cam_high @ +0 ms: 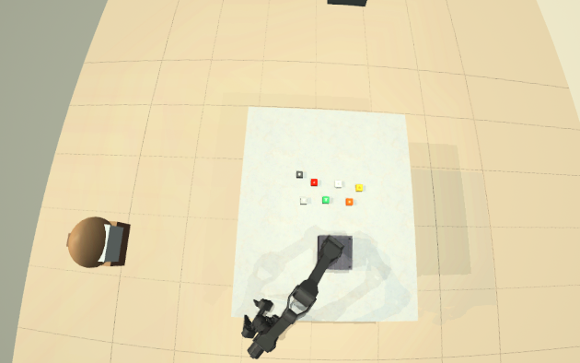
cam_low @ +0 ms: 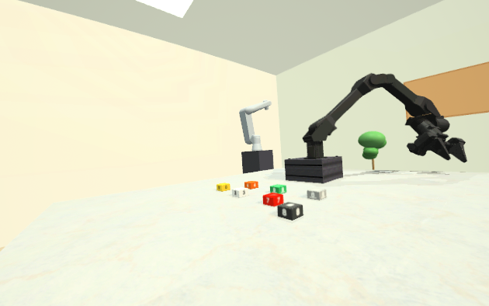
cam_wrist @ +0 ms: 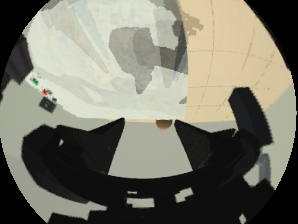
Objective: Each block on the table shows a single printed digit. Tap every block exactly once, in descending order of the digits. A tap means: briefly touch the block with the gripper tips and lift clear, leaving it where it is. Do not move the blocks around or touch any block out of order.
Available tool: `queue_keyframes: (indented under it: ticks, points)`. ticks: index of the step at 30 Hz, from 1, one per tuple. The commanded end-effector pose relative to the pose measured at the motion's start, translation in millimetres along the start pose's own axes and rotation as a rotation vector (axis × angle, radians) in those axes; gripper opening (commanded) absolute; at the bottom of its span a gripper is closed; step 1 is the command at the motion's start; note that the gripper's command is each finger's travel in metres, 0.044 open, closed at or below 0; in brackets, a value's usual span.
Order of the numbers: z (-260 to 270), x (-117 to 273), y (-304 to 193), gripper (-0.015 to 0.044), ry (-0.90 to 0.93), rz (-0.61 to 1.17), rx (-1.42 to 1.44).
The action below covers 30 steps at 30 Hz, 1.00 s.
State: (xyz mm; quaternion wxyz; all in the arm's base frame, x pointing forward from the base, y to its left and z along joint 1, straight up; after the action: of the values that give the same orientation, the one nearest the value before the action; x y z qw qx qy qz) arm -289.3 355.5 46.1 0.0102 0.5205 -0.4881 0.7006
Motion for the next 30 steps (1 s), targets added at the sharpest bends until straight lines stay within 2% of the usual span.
queue_keyframes:
  ticks: [1,5,14,22,30]
  points:
    - [0,-1,-1,0.04,0.003,-0.001,-0.005]
    - [13,-22,-31,0.04,0.065,-0.025,-0.121]
    - [85,-90,-133,0.04,0.291,-0.084,-0.553]
    - [179,-137,-208,0.04,0.488,-0.098,-0.949]
    - [294,-159,-256,0.04,0.682,-0.081,-1.366]
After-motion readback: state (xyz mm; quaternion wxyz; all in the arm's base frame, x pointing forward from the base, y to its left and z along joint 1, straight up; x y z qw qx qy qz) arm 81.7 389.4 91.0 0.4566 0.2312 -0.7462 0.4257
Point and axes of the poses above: the point midway between the two fingers, 35 mm back from their tips, its own x axis back along the fingers, its own z axis across the jaws, y = z × x, the point moved 5 cm from there along x, back along the fingers, and after that the axes turned 12 degrees about -x, right-handed, at the moved point
